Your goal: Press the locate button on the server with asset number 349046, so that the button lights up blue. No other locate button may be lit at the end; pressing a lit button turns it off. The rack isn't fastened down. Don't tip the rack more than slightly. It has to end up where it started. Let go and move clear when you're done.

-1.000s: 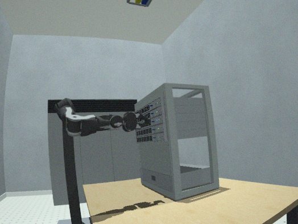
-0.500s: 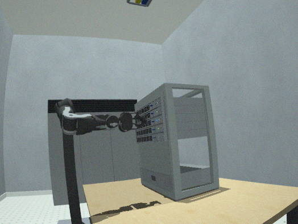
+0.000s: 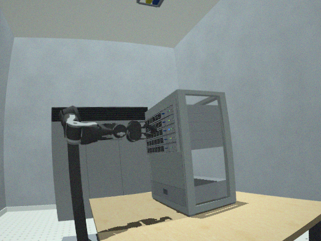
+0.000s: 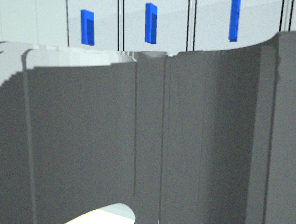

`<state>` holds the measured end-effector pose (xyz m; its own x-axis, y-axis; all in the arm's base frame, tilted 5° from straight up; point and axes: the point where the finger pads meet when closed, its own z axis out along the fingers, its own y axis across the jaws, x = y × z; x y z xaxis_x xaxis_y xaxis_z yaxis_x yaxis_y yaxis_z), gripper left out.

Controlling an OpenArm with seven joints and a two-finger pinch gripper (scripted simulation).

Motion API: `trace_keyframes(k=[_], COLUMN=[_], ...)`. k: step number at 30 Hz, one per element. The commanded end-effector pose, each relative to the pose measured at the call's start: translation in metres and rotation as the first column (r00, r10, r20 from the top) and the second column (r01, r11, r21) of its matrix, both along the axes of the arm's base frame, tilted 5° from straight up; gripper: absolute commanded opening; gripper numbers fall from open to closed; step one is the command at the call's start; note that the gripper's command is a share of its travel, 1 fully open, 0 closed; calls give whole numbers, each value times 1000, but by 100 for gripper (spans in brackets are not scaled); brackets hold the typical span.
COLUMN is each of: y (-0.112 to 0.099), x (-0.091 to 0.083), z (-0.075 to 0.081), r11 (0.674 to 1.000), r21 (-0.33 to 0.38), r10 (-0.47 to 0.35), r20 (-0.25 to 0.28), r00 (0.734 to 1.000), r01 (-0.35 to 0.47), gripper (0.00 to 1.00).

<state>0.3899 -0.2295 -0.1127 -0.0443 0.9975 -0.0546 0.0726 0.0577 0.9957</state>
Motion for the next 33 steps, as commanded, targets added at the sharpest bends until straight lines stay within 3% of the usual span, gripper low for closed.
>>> trace_keyframes(k=[1,15,33], y=[-1,-2,-3], x=[0,-15,-46], z=[4,5,7], r11=[1000,1000,1000], r21=[0,0,0], r10=[-4,-4,-4], r20=[14,14,14], r00=[1000,1000,1000], r01=[4,4,4], gripper=[0,0,0])
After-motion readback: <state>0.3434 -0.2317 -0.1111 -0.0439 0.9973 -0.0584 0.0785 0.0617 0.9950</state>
